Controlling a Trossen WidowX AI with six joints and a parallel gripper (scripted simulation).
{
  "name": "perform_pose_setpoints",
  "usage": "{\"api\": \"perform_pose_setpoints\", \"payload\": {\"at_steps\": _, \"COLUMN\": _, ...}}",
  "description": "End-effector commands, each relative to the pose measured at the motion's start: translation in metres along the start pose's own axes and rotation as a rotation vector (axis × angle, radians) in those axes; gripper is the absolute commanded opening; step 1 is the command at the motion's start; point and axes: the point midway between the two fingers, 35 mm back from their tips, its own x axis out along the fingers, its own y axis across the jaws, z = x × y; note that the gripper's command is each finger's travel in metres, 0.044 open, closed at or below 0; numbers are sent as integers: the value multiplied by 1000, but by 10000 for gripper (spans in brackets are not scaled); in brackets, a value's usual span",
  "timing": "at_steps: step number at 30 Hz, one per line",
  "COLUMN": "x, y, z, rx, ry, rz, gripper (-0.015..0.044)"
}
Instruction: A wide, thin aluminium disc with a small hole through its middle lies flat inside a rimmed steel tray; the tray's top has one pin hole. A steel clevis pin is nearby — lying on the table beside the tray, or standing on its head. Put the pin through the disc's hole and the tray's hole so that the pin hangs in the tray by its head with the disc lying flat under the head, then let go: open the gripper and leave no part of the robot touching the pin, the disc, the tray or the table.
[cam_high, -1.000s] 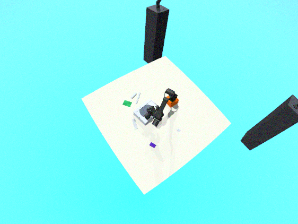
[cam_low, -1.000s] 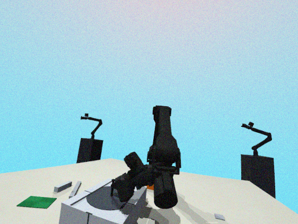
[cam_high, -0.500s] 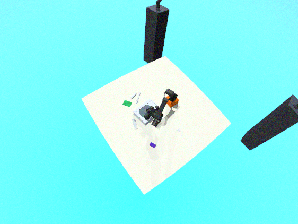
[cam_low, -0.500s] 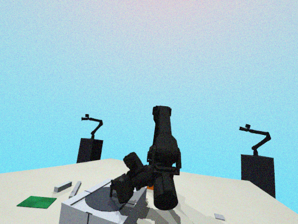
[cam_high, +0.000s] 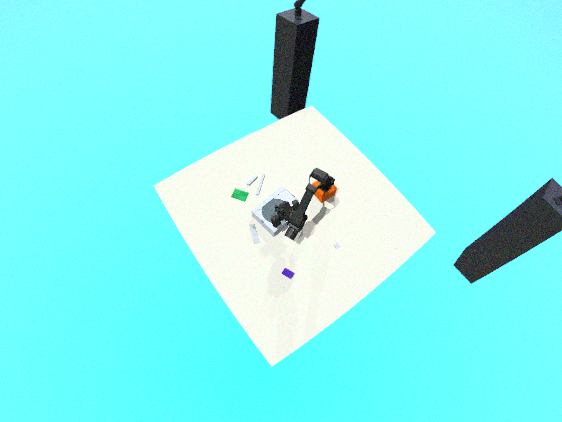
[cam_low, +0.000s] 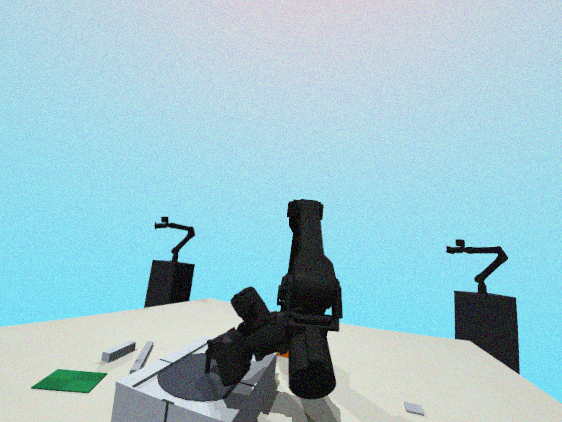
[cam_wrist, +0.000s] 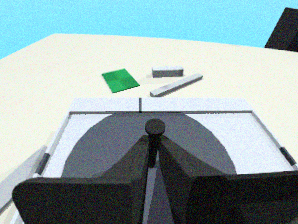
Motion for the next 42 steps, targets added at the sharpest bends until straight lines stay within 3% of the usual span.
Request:
{"api": "perform_pose_setpoints", "payload": {"at_steps": 1, "x": 0, "y": 3, "z": -1, "rx": -7, "ry": -4, "rz": 1, "gripper": 0}}
{"api": "perform_pose_setpoints", "payload": {"at_steps": 42, "x": 0, "y": 10, "z": -1, "rx": -5, "ry": -3, "rz": 1, "gripper": 0}}
